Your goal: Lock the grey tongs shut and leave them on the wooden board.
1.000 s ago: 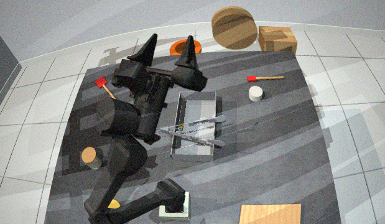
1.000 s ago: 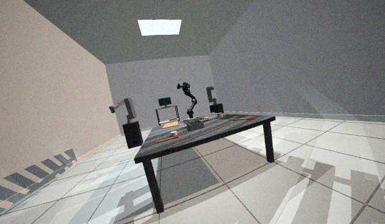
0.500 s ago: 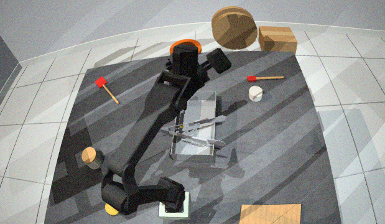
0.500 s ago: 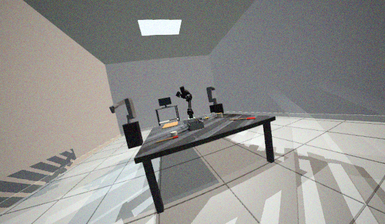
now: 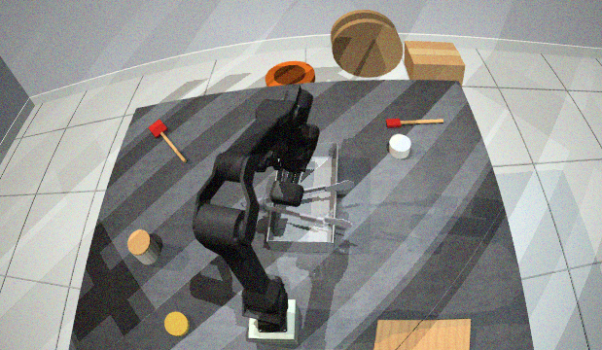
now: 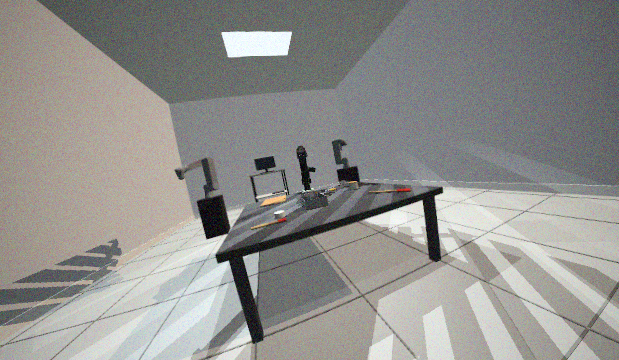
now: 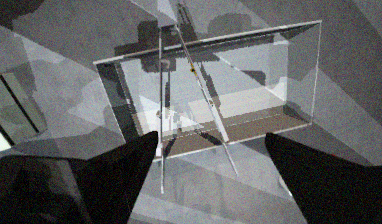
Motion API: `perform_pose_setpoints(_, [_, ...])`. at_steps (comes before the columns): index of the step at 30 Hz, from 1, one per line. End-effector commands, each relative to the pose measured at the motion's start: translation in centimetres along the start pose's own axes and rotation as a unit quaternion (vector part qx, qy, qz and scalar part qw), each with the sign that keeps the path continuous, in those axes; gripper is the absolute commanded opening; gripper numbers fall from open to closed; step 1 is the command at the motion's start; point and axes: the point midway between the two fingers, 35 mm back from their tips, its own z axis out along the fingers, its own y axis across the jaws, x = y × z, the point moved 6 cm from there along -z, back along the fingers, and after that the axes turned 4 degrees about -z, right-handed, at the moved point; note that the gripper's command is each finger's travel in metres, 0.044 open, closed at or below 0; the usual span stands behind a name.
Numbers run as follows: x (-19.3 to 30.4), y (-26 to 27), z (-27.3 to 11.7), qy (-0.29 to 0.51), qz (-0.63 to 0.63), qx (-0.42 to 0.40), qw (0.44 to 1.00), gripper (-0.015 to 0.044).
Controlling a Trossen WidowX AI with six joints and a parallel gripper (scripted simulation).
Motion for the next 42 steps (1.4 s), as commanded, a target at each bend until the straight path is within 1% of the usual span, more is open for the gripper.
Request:
perform_pose_setpoints(1, [-1.0, 0.6, 1.7, -0.001, -0.089, -0.078, 0.993, 0.044])
perform_pose_setpoints(19, [-2.0, 0.5, 1.8, -0.004, -0.087, -0.079, 0.993, 0.044])
perform_pose_setpoints(42, [-2.0, 0.8, 5.5, -0.004, -0.087, -0.079, 0.993, 0.044])
